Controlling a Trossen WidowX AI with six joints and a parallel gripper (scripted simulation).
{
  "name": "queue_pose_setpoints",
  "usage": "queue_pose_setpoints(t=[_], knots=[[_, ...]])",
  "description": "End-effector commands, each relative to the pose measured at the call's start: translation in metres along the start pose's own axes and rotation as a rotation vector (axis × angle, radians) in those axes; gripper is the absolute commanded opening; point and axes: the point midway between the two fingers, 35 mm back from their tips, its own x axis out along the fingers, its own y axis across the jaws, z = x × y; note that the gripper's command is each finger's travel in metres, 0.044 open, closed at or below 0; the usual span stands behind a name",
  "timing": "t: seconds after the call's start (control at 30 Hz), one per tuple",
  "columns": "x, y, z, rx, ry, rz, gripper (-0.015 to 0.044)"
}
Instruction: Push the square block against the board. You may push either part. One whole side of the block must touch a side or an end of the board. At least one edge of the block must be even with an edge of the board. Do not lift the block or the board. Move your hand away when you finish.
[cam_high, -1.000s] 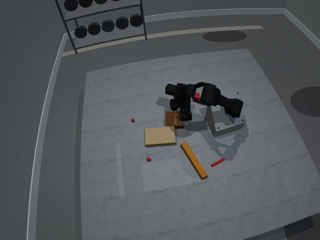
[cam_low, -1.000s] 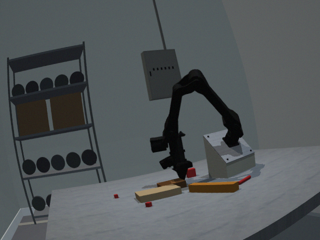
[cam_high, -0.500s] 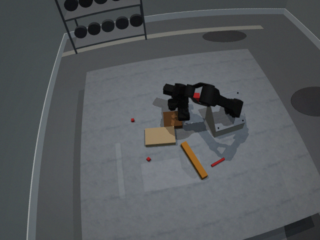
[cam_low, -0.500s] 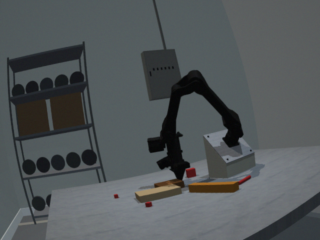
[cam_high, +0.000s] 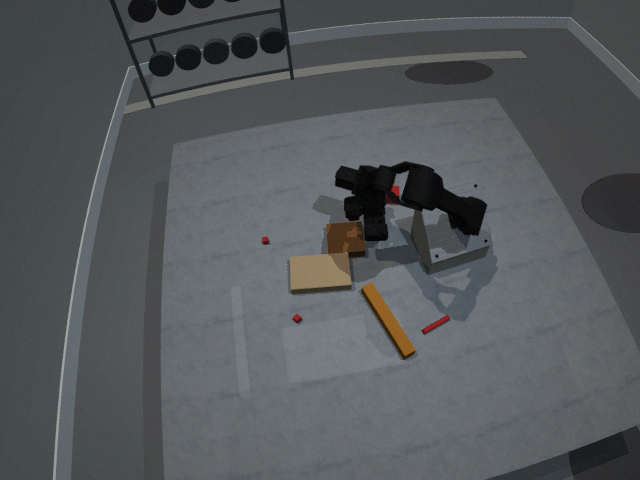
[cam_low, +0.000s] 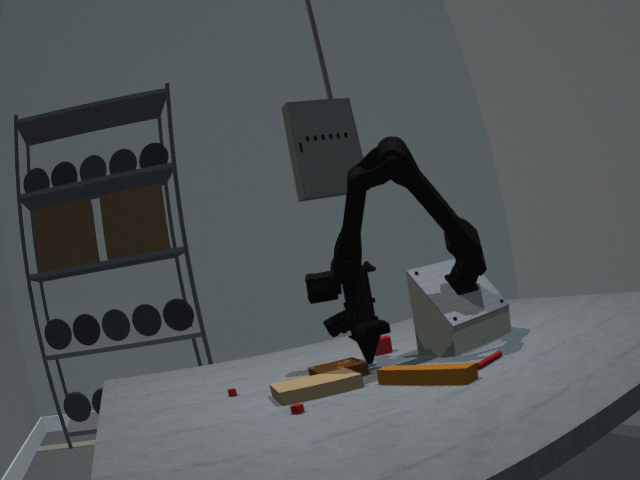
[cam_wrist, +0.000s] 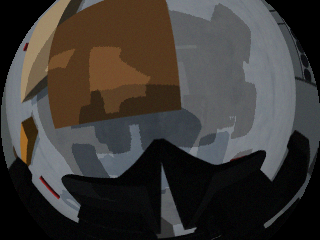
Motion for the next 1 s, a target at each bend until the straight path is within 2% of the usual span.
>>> queue_pose_setpoints(t=[0.0,0.4,0.5,0.57,0.73,0.87,0.97], knots=[[0.000,0.000,-0.007,-0.002,0.001,-0.002,0.0000],[-0.003,0.000,-0.019,0.001,0.001,0.000,0.0000],[-0.043,0.000,-0.018,0.000,0.001,-0.005,0.0000],[-0.056,0.000,-0.019,-0.001,0.002,-0.005,0.0000],[-0.053,0.001,-0.014,-0.003,-0.015,-0.008,0.0000],[-0.055,0.034,0.003,-0.047,0.000,-0.002,0.0000],[-0.055,0.036,0.004,-0.050,0.001,-0.002,0.0000]])
